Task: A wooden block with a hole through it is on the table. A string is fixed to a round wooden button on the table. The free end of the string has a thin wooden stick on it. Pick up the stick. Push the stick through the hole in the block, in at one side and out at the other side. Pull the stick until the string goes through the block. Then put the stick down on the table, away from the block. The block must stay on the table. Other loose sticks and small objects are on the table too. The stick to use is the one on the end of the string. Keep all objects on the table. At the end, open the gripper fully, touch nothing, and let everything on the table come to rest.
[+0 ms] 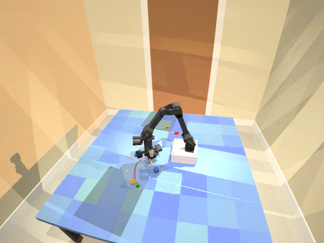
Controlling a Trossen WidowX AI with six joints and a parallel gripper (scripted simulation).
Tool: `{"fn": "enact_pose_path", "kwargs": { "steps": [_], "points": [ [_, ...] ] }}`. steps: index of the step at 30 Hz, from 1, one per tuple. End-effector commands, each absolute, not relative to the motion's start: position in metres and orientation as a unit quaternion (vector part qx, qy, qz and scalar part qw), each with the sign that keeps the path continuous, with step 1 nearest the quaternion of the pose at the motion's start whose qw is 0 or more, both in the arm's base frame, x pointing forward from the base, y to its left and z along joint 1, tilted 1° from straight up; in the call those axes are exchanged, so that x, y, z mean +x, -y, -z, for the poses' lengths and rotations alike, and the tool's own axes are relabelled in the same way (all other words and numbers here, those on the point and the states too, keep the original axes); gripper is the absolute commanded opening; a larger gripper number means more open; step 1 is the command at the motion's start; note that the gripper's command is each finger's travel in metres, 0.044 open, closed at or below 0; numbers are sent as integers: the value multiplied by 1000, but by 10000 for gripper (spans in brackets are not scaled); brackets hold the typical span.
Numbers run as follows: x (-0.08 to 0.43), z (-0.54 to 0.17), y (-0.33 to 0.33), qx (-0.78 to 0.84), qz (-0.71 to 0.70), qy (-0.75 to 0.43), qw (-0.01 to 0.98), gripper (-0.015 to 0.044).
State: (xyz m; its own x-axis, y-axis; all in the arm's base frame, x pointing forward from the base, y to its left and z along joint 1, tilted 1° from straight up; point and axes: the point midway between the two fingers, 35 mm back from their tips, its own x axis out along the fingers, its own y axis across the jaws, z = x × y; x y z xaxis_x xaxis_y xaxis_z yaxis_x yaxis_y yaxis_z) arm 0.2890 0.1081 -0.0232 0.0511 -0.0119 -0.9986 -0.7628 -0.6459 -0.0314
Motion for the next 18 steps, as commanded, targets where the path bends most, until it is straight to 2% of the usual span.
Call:
{"fn": "enact_pose_path", "kwargs": {
  "steps": [1, 18],
  "points": [
    [285, 24, -111, -660, -622, -296, 301, 0],
    [269, 24, -127, -659, -622, -296, 302, 0]
  ]
}}
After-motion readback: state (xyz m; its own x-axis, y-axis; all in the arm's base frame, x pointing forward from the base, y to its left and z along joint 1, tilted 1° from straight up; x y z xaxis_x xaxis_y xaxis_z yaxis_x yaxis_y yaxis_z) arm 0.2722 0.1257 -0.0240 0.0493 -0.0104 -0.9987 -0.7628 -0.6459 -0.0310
